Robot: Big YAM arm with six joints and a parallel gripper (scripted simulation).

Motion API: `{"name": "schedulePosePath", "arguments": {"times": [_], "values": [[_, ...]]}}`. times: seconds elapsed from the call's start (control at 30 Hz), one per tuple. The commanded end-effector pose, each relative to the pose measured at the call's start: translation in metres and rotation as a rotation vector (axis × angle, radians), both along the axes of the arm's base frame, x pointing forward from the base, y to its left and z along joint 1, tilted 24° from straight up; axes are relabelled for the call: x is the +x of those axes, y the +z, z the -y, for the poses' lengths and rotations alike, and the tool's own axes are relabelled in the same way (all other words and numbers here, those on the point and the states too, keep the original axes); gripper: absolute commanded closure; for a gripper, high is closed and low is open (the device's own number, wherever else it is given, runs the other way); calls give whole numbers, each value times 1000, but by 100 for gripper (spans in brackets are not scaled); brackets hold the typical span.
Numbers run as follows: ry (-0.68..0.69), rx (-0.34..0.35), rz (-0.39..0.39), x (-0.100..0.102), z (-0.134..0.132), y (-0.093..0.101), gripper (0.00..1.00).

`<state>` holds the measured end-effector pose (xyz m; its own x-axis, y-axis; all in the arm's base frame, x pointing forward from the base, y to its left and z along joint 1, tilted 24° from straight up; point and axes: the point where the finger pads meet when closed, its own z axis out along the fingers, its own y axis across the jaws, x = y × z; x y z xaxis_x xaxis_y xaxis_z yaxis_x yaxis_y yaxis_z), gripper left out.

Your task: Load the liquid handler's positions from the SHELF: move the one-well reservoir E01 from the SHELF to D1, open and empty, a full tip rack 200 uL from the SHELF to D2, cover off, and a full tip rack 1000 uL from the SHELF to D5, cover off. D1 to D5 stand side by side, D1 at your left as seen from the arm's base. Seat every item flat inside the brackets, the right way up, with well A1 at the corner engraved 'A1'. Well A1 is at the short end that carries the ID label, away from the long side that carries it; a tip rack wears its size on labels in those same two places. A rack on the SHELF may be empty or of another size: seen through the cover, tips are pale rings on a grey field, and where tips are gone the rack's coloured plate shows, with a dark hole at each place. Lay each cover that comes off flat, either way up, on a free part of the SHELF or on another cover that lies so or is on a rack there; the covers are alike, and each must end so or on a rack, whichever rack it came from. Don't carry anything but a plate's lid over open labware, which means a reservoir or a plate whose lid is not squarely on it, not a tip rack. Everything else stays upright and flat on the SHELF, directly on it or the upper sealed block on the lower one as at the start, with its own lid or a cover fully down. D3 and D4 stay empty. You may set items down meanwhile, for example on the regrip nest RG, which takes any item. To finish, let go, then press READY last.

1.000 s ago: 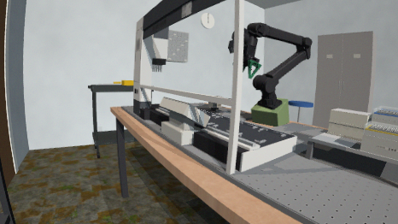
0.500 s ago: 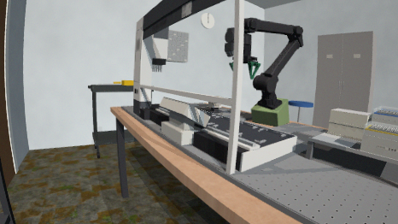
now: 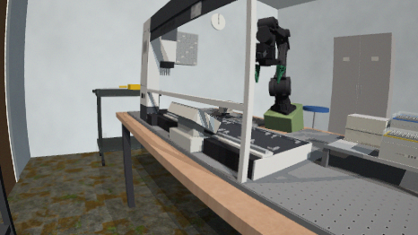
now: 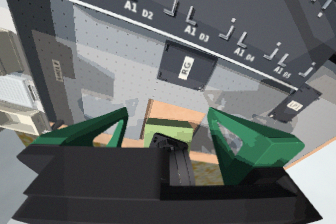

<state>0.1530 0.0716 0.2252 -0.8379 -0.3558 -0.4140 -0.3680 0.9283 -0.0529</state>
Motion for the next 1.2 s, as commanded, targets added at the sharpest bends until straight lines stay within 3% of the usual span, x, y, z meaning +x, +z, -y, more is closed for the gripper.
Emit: {"name": "schedulePosePath", "arguments": {"times": [0.0,0.03,0.1,0.5,0.57,0.6,0.63,1.07,1.17], "values": [[-51,59,34,6,-10,24,0],[-33,40,19,3,-14,14,0],[3,49,48,4,-27,29,0],[220,-34,61,-12,-91,29,0],[220,-34,61,-12,-91,29,0],[239,-79,39,-17,-89,11,0],[256,-50,64,-15,-101,28,0],[512,-160,91,-32,-168,28,0],[532,-184,85,-34,-170,21,0]]}}
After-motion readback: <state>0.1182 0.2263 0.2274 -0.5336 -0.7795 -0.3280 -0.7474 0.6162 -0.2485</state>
